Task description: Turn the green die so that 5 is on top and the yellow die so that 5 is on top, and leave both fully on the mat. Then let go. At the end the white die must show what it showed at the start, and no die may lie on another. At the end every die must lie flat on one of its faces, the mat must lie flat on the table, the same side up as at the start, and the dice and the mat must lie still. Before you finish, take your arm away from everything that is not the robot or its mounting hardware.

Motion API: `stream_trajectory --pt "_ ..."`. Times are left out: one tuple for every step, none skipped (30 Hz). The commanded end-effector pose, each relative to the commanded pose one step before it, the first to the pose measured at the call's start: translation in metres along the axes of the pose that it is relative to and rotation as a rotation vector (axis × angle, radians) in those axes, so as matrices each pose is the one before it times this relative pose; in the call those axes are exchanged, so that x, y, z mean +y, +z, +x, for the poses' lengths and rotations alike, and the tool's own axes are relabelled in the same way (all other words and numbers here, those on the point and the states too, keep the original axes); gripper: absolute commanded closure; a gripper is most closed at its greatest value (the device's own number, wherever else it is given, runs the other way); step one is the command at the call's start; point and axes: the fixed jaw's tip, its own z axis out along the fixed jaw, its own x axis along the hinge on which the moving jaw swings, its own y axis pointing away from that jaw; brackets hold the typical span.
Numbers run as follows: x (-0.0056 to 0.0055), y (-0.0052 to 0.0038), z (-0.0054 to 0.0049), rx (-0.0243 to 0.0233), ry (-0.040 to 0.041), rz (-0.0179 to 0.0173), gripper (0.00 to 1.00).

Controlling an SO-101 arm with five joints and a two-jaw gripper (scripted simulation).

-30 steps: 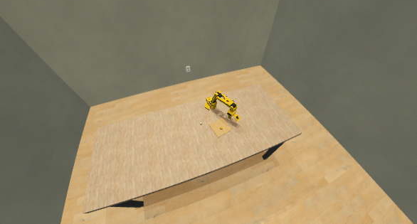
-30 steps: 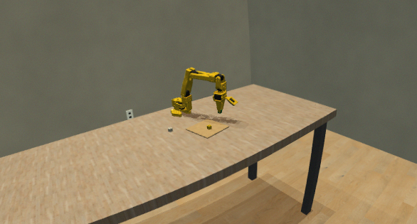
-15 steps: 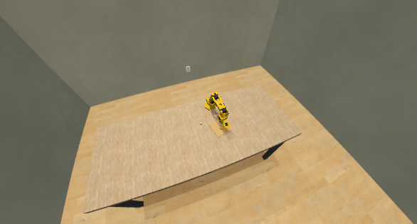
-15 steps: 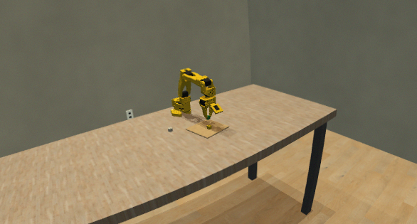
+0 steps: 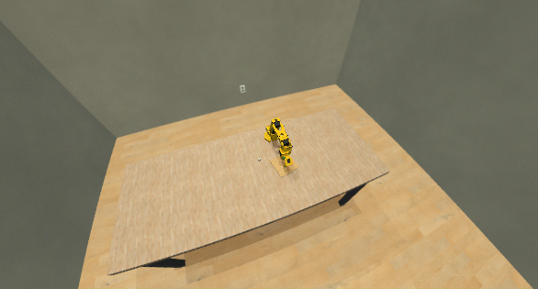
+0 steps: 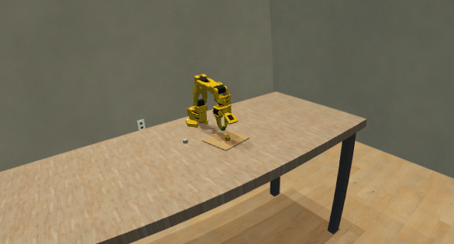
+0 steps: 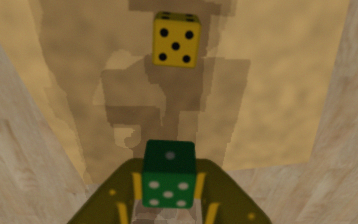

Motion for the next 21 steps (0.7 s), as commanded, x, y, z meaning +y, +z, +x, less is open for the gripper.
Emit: stream_trajectory --pt "-0.00245 -0.012565 -0.00643 -0.07803 0.00639 -0.00206 1.00" --pt "0.00000 0.000000 0.00000 0.00000 0.00000 0.00000 1.00" --pt "0.00000 0.000000 0.00000 0.00000 0.00000 0.00000 1.00" --pt "0.00000 0.000000 0.00000 0.00000 0.00000 0.00000 1.00" --pt "0.00000 0.000000 0.00000 0.00000 0.00000 0.00000 1.00" --pt "0.00000 0.000000 0.00000 0.00000 0.00000 0.00000 1.00" --pt "0.00000 0.000000 0.00000 0.00000 0.00000 0.00000 1.00" --pt "0.00000 0.000000 0.00000 0.00000 0.00000 0.00000 1.00" --pt "0.00000 0.000000 0.00000 0.00000 0.00000 0.00000 1.00" --pt "0.00000 0.000000 0.00000 0.00000 0.00000 0.00000 1.00" --pt "0.00000 0.000000 0.00000 0.00000 0.00000 0.00000 1.00" --pt "0.00000 0.000014 0.00000 0.00001 0.00000 -0.00001 1.00" --pt "0.00000 0.000102 0.00000 0.00000 0.00000 0.00000 1.00" --pt "0.00000 0.000235 0.00000 0.00000 0.00000 0.00000 1.00" --pt "0.00000 0.000385 0.00000 0.00000 0.00000 0.00000 1.00" --pt "0.00000 0.000529 0.00000 0.00000 0.00000 0.00000 1.00" --pt "0.00000 0.000644 0.00000 0.00000 0.00000 0.00000 1.00" --pt "0.00000 0.000721 0.00001 0.00000 0.00000 0.00000 1.00" --pt "0.00000 0.000751 0.00001 0.00000 0.00000 0.00000 1.00" --pt "0.00000 0.000721 0.00001 0.00000 0.00000 0.00000 1.00" --pt "0.00001 0.000643 0.00001 0.00000 0.00000 0.00000 1.00"
